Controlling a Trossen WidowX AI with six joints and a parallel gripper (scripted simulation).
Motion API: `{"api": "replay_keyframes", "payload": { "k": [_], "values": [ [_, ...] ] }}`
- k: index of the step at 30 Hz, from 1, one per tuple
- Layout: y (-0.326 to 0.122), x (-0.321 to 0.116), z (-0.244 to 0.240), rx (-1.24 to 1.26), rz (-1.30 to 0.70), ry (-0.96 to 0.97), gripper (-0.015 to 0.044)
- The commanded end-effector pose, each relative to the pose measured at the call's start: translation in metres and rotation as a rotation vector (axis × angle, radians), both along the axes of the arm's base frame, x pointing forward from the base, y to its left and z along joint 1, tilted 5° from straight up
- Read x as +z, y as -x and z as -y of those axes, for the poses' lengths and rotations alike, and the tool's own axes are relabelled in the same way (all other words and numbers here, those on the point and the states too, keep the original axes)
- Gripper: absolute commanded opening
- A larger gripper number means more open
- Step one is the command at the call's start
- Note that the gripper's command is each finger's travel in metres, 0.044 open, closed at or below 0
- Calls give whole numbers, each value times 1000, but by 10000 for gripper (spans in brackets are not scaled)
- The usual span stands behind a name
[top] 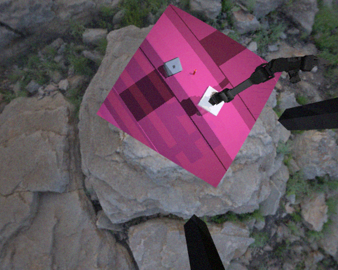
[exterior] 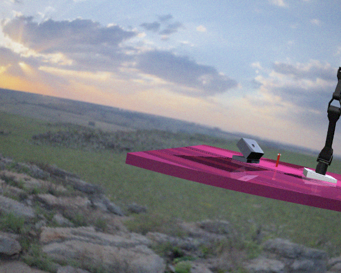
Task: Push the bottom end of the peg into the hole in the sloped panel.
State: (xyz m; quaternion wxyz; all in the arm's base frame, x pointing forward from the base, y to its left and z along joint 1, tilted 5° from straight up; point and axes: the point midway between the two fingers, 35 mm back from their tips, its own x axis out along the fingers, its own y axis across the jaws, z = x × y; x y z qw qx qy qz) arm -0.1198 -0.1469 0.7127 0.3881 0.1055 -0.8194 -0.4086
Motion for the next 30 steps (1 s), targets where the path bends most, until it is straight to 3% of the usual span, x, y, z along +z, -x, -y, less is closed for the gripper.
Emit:
{"api": "replay_keyframes", "payload": {
  "k": [1, 20, 30],
  "values": [
    [0, 0, 1, 0, -1, -3, 426],
    [-31, -47, 93, 21, -261, -488, 440],
    [-62, -64, 125, 135, -333, -560, 440]
  ]
}}
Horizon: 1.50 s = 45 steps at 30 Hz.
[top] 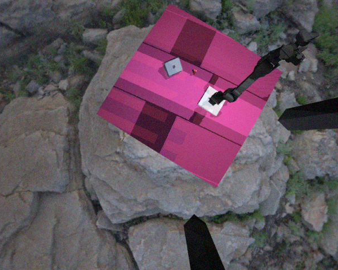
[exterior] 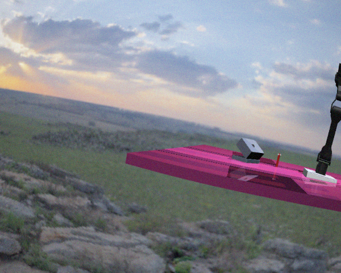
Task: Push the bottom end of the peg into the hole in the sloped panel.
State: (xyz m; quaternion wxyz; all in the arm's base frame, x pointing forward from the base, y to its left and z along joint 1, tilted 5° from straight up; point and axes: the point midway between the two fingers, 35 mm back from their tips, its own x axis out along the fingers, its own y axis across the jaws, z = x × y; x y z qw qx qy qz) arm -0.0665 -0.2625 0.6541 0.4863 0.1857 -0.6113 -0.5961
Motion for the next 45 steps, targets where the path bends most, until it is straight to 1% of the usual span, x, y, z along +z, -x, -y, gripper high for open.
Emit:
{"api": "replay_keyframes", "payload": {
  "k": [1, 14, 26, 35, 45],
  "values": [
    [-10, -8, 12, 29, -40, -49, 440],
    [-61, -53, 59, 113, -341, -326, 440],
    [-114, -100, 89, 206, -670, -533, 440],
    [-151, -137, 103, 273, -942, -656, 440],
    [-192, -177, 109, 356, -1263, -745, 440]
  ]
}}
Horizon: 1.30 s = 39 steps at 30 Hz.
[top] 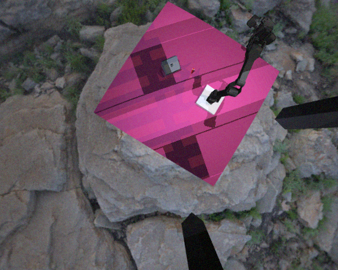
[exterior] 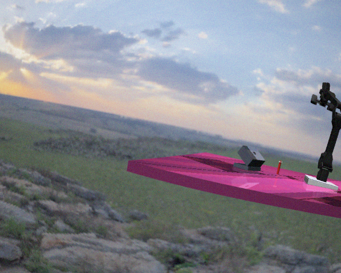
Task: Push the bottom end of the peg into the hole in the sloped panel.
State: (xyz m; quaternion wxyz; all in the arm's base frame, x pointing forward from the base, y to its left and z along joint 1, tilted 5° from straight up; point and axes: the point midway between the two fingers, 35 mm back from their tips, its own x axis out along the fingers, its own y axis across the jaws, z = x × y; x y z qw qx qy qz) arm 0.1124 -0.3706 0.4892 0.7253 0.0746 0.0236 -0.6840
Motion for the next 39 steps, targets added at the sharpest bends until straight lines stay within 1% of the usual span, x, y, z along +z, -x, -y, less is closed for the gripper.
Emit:
{"api": "replay_keyframes", "payload": {
  "k": [1, 20, 39],
  "values": [
    [-17, -16, 1, 62, -111, -39, 440],
    [-90, -95, -10, 398, -667, -163, 440],
    [-152, -172, -46, 811, -1202, -172, 440]
  ]
}}
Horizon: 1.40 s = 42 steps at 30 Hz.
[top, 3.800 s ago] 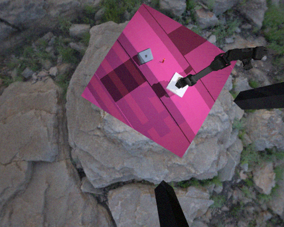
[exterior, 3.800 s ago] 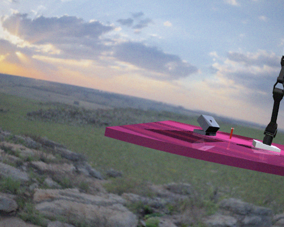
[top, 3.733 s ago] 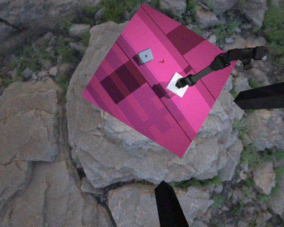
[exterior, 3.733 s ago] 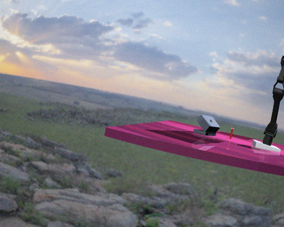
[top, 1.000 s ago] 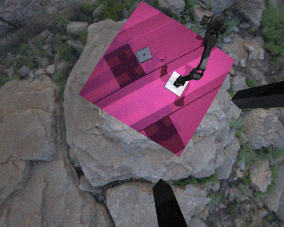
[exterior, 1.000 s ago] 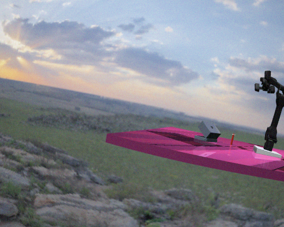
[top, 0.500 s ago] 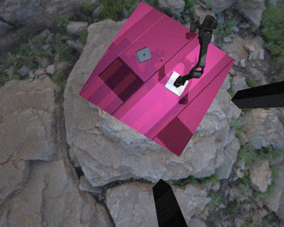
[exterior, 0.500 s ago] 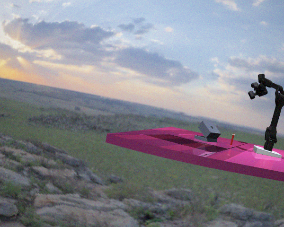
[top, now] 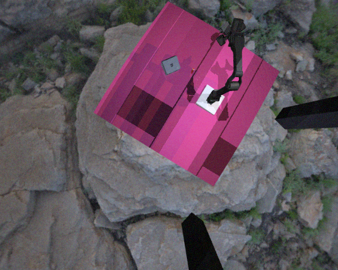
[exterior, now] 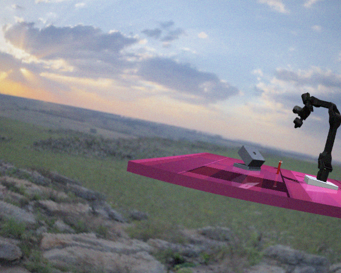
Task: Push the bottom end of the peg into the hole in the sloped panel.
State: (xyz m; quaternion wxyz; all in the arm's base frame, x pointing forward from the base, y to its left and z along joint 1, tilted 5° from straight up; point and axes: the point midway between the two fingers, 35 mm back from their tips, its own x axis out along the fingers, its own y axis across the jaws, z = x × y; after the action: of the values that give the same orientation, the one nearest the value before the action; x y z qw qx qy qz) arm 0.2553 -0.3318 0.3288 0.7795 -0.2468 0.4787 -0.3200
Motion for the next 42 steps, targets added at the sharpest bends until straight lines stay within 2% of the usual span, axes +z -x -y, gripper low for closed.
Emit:
{"api": "replay_keyframes", "payload": {
  "k": [1, 23, 42],
  "values": [
    [-12, -16, -10, 100, -94, -11, 440],
    [-58, -99, -77, 713, -598, -26, 440],
    [-70, -161, -144, 1300, -949, 1, 440]
  ]
}}
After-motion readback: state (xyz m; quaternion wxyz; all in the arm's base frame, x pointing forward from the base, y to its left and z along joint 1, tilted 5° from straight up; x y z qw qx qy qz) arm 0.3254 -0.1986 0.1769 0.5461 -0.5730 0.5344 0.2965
